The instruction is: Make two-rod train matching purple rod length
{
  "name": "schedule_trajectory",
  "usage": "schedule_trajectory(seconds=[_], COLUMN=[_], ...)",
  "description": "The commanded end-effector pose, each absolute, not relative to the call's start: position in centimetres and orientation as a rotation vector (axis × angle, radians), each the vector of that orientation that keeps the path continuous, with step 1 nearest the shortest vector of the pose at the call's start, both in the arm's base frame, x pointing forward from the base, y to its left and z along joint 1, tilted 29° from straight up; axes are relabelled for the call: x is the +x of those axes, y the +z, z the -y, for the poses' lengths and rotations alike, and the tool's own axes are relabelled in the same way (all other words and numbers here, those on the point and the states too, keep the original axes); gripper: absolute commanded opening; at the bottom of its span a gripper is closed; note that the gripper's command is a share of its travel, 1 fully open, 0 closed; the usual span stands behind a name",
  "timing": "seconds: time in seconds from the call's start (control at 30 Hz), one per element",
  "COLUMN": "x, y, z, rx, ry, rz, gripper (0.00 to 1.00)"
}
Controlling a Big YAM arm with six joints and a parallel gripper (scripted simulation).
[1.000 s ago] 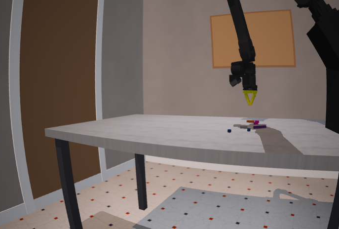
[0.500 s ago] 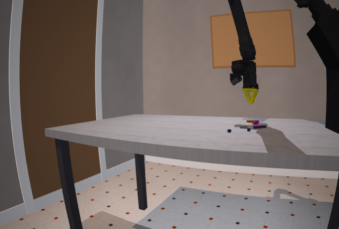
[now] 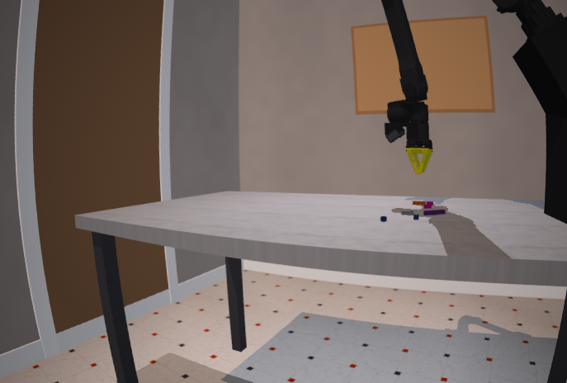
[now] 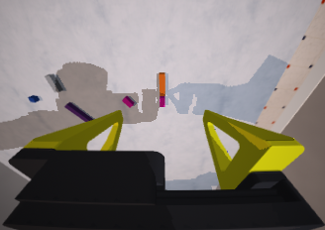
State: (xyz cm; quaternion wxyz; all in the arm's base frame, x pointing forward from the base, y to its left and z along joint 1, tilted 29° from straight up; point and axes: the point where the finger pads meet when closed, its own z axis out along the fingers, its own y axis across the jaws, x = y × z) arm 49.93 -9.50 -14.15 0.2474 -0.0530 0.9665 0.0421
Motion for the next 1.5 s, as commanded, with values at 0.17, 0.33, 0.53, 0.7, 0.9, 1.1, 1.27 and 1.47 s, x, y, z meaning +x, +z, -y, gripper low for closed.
schedule_trajectory(seconds=[0.17, 0.33, 0.53, 0.7, 0.9, 1.1, 1.27, 1.47], x=[49.2, 48.0, 46.8, 45.7, 44.7, 45.2, 45.2, 45.2], y=[-12.0, -9.8, -7.7, -5.6, -6.2, -5.8, -5.7, -5.7], z=[10.4, 10.6, 10.9, 11.1, 10.4, 10.6, 10.6, 10.6], rx=[-0.144, -0.144, -0.145, -0.145, -0.159, -0.16, -0.16, -0.159], ry=[0.106, 0.106, 0.106, 0.105, 0.127, 0.118, 0.117, 0.117], rz=[-2.625, -2.624, -2.624, -2.624, -2.656, -2.644, -2.642, -2.642], gripper=[1.0, 1.0, 1.0, 1.0, 1.0, 1.0, 1.0, 1.0])
